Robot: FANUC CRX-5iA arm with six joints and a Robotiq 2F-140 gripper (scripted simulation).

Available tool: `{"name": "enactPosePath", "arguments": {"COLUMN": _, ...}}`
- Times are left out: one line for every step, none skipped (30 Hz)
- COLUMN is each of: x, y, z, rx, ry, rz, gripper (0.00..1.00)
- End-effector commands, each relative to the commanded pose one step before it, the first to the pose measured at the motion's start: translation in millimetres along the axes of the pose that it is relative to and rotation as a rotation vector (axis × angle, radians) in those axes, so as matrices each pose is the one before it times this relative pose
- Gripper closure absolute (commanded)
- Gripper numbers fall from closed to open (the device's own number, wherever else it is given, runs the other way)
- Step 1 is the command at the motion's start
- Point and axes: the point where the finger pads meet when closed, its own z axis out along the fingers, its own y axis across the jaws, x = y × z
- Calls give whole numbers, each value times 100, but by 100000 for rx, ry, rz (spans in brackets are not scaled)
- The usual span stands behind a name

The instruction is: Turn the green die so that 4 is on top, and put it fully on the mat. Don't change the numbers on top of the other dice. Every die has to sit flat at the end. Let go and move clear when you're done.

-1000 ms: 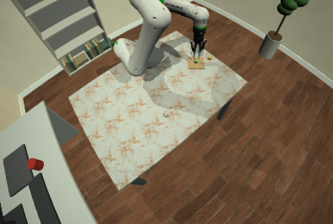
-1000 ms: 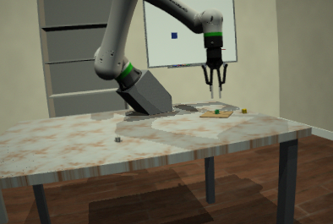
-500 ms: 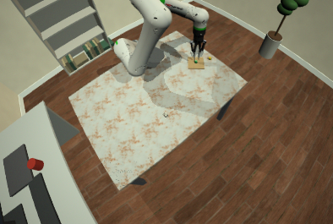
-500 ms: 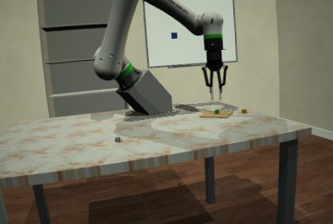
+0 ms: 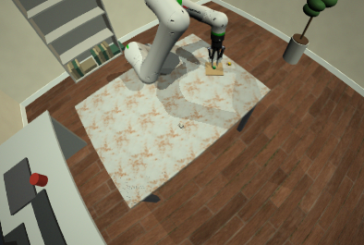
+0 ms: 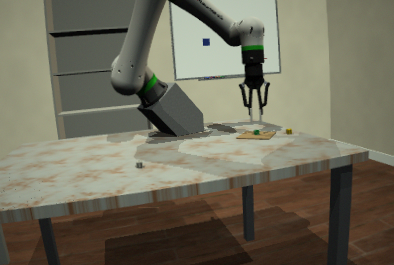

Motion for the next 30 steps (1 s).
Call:
{"name": "enactPosePath", "arguments": {"x": -5, "y": -23, "z": 352, "rx": 49, "ry": -7, "rz": 8, "gripper": 71}}
{"name": "enactPosePath", "arguments": {"x": 1, "y": -1, "z": 154, "rx": 0, "ry": 1, "rz": 0, "gripper": 71}}
{"name": "enactPosePath", "arguments": {"x": 0, "y": 0, "z": 149, "rx": 0, "ry": 0, "rz": 0, "gripper": 71}}
{"name": "enactPosePath", "arguments": {"x": 0, "y": 0, "z": 145, "rx": 0, "ry": -1, "rz": 0, "gripper": 71}}
{"name": "enactPosePath", "arguments": {"x": 1, "y": -1, "z": 140, "rx": 0, "ry": 1, "rz": 1, "gripper": 71}}
{"name": "enactPosePath", "arguments": {"x": 0, "y": 0, "z": 134, "rx": 0, "ry": 0, "rz": 0, "gripper": 71}}
{"name": "enactPosePath", "arguments": {"x": 0, "y": 0, "z": 127, "rx": 0, "ry": -1, "rz": -1, "gripper": 71}}
{"name": "enactPosePath", "arguments": {"x": 1, "y": -1, "z": 121, "rx": 0, "ry": 0, "rz": 0, "gripper": 71}}
{"name": "enactPosePath", "arguments": {"x": 1, "y": -1, "z": 113, "rx": 0, "ry": 1, "rz": 0, "gripper": 71}}
{"name": "enactPosePath", "arguments": {"x": 0, "y": 0, "z": 0, "rx": 0, "ry": 0, "rz": 0, "gripper": 71}}
{"name": "enactPosePath", "arguments": {"x": 0, "y": 0, "z": 0, "rx": 0, "ry": 0, "rz": 0, "gripper": 71}}
{"name": "enactPosePath", "arguments": {"x": 0, "y": 0, "z": 105, "rx": 0, "ry": 0, "rz": 0, "gripper": 71}}
{"name": "enactPosePath", "arguments": {"x": 0, "y": 0, "z": 97, "rx": 0, "ry": -1, "rz": 0, "gripper": 71}}
{"name": "enactPosePath", "arguments": {"x": 0, "y": 0, "z": 89, "rx": 0, "ry": -1, "rz": 0, "gripper": 71}}
{"name": "enactPosePath", "arguments": {"x": 1, "y": -1, "z": 81, "rx": 0, "ry": 1, "rz": 1, "gripper": 71}}
{"name": "enactPosePath", "arguments": {"x": 0, "y": 0, "z": 73, "rx": 0, "ry": 0, "rz": 0, "gripper": 71}}
{"name": "enactPosePath", "arguments": {"x": 0, "y": 0, "z": 64, "rx": 0, "ry": 0, "rz": 0, "gripper": 71}}
{"name": "enactPosePath", "arguments": {"x": 0, "y": 0, "z": 56, "rx": 0, "ry": 0, "rz": 0, "gripper": 71}}
{"name": "enactPosePath", "arguments": {"x": 0, "y": 0, "z": 47, "rx": 0, "ry": 0, "rz": 0, "gripper": 71}}
{"name": "enactPosePath", "arguments": {"x": 0, "y": 0, "z": 39, "rx": 0, "ry": 0, "rz": 0, "gripper": 71}}
{"name": "enactPosePath", "arguments": {"x": 0, "y": 0, "z": 32, "rx": 0, "ry": 0, "rz": 0, "gripper": 71}}
{"name": "enactPosePath", "arguments": {"x": 0, "y": 0, "z": 25, "rx": 0, "ry": 0, "rz": 0, "gripper": 71}}
{"name": "enactPosePath", "arguments": {"x": 0, "y": 0, "z": 18, "rx": 0, "ry": 0, "rz": 0, "gripper": 71}}
{"name": "enactPosePath", "arguments": {"x": 0, "y": 0, "z": 13, "rx": 0, "ry": 0, "rz": 0, "gripper": 71}}
{"name": "enactPosePath", "arguments": {"x": 0, "y": 0, "z": 8, "rx": 0, "ry": 0, "rz": 0, "gripper": 71}}
{"name": "enactPosePath", "arguments": {"x": 0, "y": 0, "z": 4, "rx": 0, "ry": 0, "rz": 0, "gripper": 71}}
{"name": "enactPosePath", "arguments": {"x": 0, "y": 0, "z": 0, "rx": 0, "ry": 0, "rz": 0, "gripper": 71}}
{"name": "enactPosePath", "arguments": {"x": 0, "y": 0, "z": 0, "rx": 0, "ry": 0, "rz": 0, "gripper": 71}}
{"name": "enactPosePath", "arguments": {"x": 0, "y": 0, "z": 2, "rx": 0, "ry": 0, "rz": 0, "gripper": 71}}
{"name": "enactPosePath", "arguments": {"x": 0, "y": 0, "z": 0, "rx": 0, "ry": 0, "rz": 0, "gripper": 71}}
